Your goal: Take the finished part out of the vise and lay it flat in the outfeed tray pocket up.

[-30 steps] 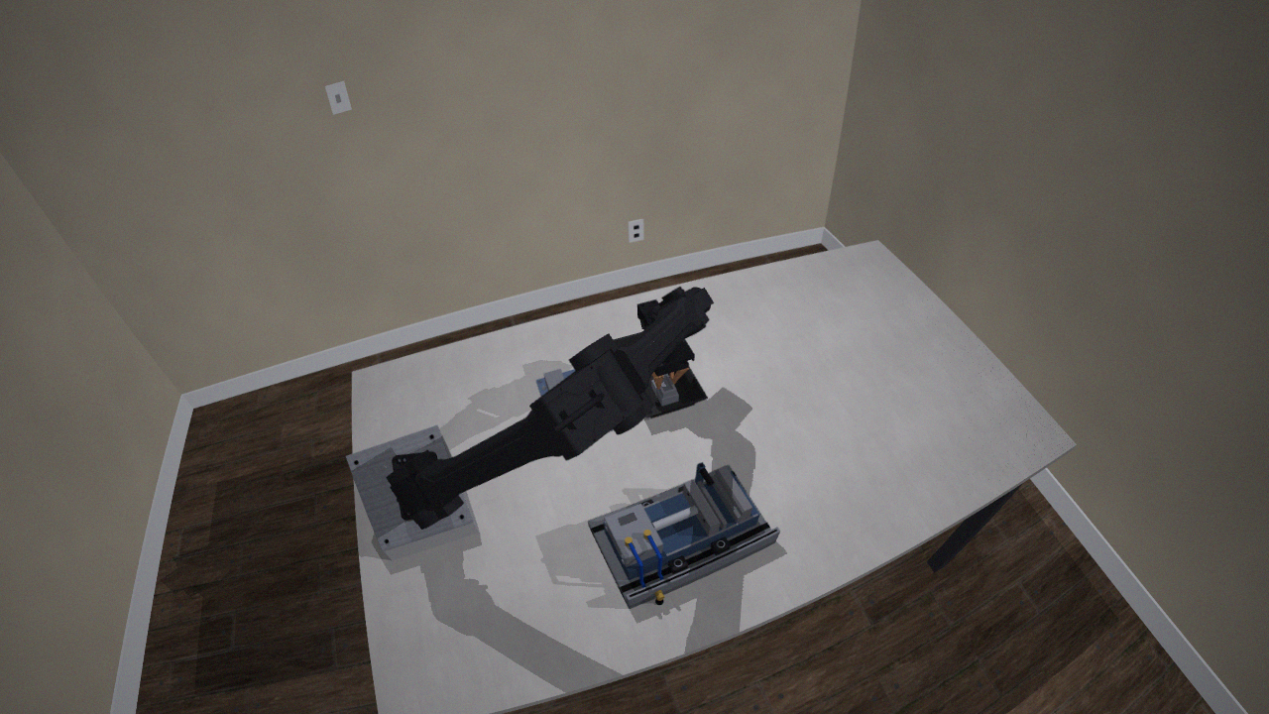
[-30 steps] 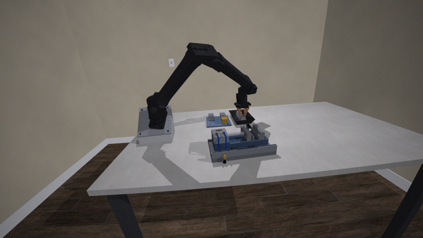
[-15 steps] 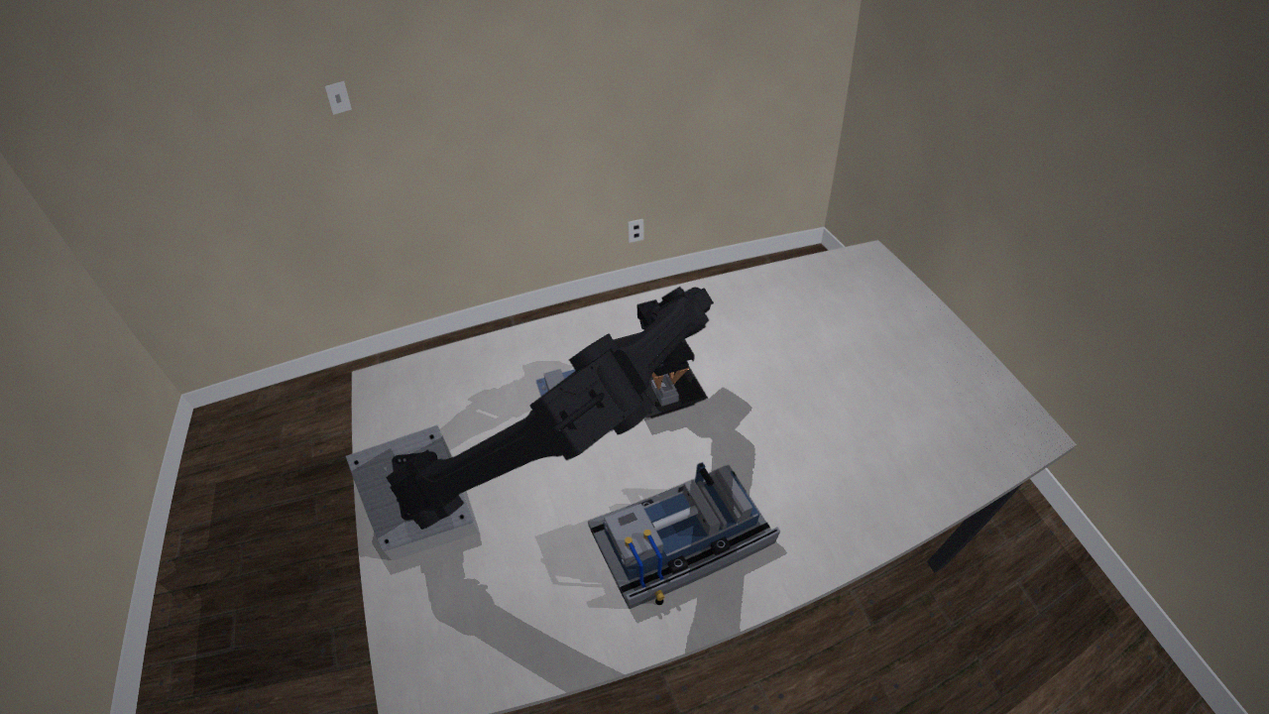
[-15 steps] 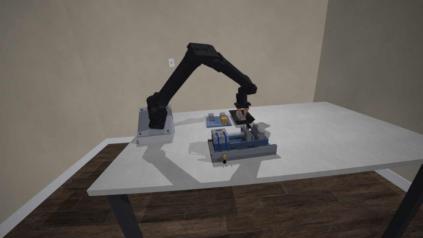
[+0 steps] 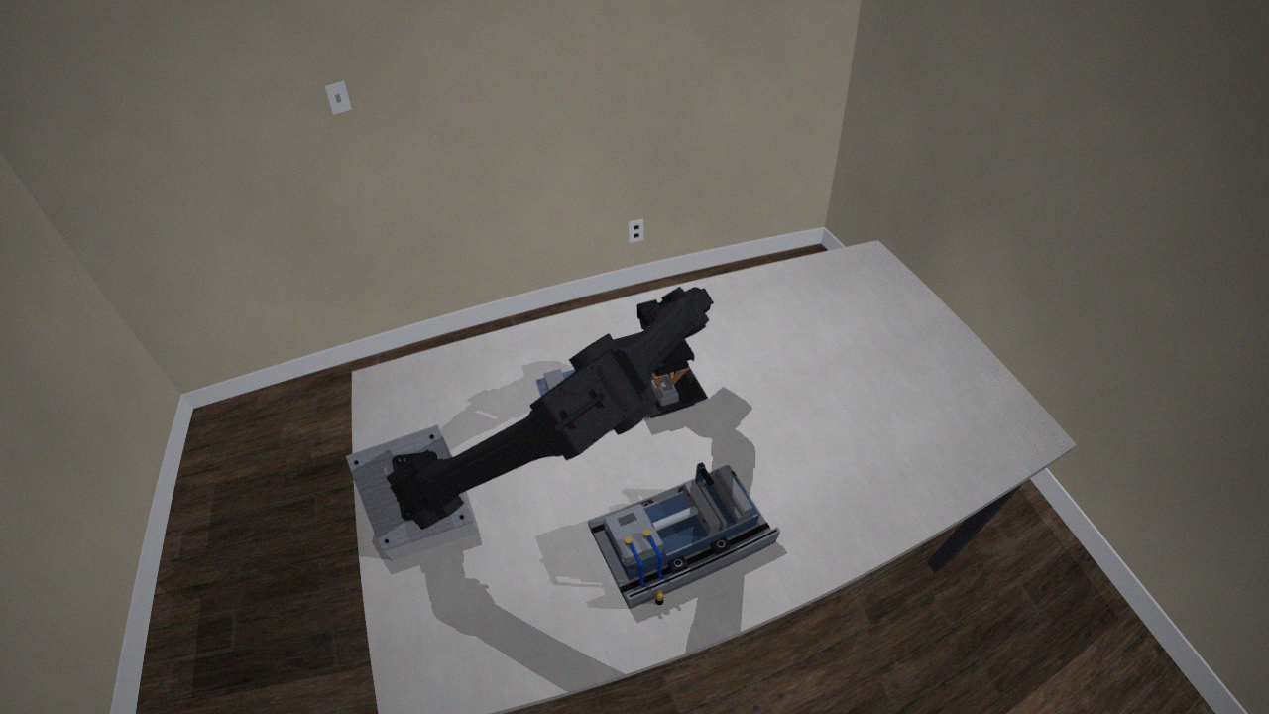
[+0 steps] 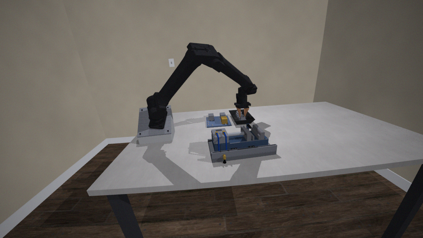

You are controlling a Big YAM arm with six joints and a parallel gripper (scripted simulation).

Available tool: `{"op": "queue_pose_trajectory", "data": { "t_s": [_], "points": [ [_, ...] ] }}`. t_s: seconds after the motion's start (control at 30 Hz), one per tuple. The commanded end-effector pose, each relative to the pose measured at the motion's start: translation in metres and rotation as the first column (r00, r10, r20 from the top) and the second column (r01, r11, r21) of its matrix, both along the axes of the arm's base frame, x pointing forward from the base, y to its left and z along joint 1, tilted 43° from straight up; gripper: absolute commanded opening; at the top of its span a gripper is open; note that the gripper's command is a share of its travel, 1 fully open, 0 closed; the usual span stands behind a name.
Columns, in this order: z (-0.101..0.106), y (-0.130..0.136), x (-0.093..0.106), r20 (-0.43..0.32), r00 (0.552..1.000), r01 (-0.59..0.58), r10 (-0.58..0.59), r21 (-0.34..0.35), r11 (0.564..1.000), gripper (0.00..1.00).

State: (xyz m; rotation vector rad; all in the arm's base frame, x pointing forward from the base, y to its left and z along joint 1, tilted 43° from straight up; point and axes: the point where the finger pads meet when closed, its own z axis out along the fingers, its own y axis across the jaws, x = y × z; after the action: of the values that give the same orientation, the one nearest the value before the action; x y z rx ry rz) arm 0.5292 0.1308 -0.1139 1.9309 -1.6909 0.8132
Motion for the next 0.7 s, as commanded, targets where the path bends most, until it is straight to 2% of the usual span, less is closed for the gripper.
{"op": "queue_pose_trajectory", "data": {
  "t_s": [0.0, 0.43, 0.47, 0.67],
  "points": [
    [0.0026, 0.0041, 0.0082, 0.018, 1.0, -0.008, 0.008, 0.01, 1.0, 0.0],
    [0.0026, 0.0041, 0.0082, 0.018, 1.0, -0.008, 0.008, 0.01, 1.0, 0.0],
    [0.0026, 0.0041, 0.0082, 0.018, 1.0, -0.008, 0.008, 0.01, 1.0, 0.64],
    [0.0026, 0.0041, 0.0082, 0.018, 1.0, -0.008, 0.008, 0.01, 1.0, 0.64]
  ]
}}
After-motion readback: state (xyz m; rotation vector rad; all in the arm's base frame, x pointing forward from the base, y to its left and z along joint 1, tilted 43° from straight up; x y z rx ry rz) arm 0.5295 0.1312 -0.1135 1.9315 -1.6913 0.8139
